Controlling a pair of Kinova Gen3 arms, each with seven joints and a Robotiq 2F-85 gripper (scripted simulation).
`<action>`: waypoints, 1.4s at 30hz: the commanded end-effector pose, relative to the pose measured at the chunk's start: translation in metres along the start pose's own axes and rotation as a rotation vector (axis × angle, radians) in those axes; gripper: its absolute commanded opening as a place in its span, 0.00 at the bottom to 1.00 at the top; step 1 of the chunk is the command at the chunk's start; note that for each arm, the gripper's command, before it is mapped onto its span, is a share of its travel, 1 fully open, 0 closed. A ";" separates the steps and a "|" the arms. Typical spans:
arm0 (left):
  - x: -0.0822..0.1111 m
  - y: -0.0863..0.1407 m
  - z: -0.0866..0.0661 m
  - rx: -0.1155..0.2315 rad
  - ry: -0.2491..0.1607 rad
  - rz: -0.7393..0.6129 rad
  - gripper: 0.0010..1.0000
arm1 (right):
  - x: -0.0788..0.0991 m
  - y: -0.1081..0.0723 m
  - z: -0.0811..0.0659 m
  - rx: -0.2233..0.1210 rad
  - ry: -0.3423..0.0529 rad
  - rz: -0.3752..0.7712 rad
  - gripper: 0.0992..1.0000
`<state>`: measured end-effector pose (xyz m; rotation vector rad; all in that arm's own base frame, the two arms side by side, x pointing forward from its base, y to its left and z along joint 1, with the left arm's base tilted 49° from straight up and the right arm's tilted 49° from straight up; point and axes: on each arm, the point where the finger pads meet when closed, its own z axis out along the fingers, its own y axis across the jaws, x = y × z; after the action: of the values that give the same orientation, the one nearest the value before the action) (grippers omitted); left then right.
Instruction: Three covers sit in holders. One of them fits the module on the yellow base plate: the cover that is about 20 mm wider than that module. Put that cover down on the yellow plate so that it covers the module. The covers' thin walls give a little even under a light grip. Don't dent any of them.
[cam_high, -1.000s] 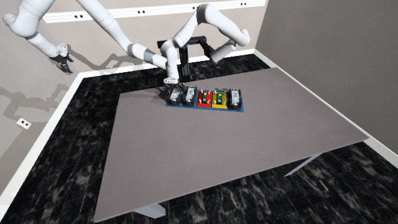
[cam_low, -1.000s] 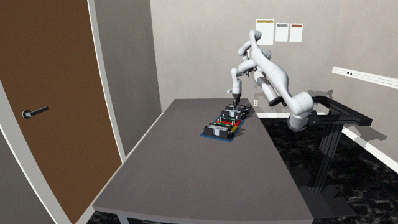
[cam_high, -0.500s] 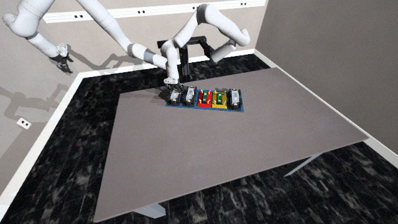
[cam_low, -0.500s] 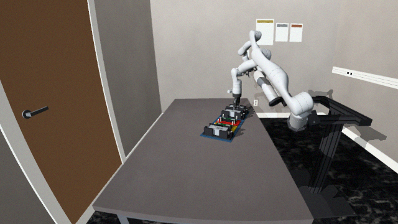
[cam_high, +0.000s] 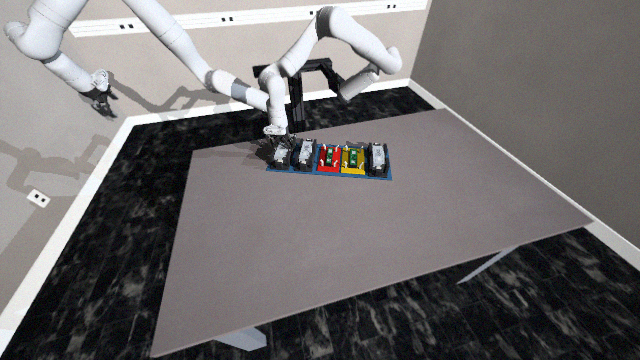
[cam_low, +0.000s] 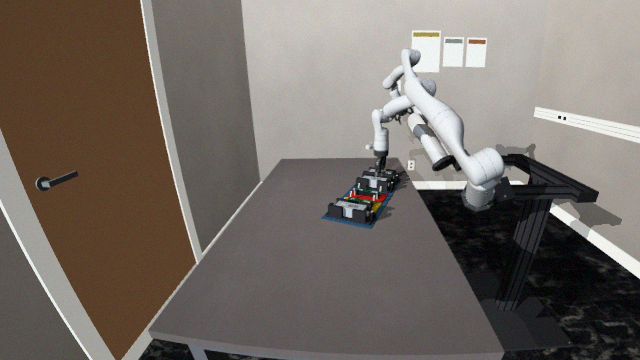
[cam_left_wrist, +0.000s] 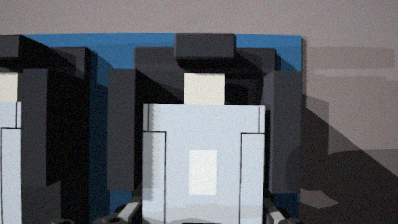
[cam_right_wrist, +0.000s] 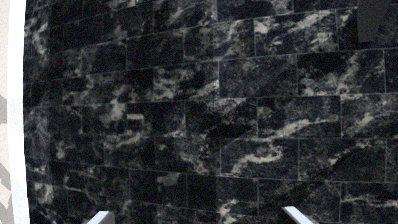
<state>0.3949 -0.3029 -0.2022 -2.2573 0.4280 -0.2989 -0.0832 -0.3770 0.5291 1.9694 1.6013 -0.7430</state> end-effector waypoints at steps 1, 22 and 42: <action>0.001 0.001 -0.002 -0.002 0.002 0.000 0.70 | 0.000 0.000 0.000 0.000 -0.001 0.001 1.00; 0.001 0.001 -0.002 -0.002 0.002 0.000 0.00 | 0.000 0.000 0.000 0.000 -0.001 0.001 1.00; 0.001 0.001 -0.002 -0.002 0.003 0.000 0.00 | 0.000 0.000 0.000 0.000 -0.001 0.001 1.00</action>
<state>0.3946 -0.3035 -0.2021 -2.2577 0.4292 -0.2995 -0.0832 -0.3770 0.5291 1.9694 1.6013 -0.7430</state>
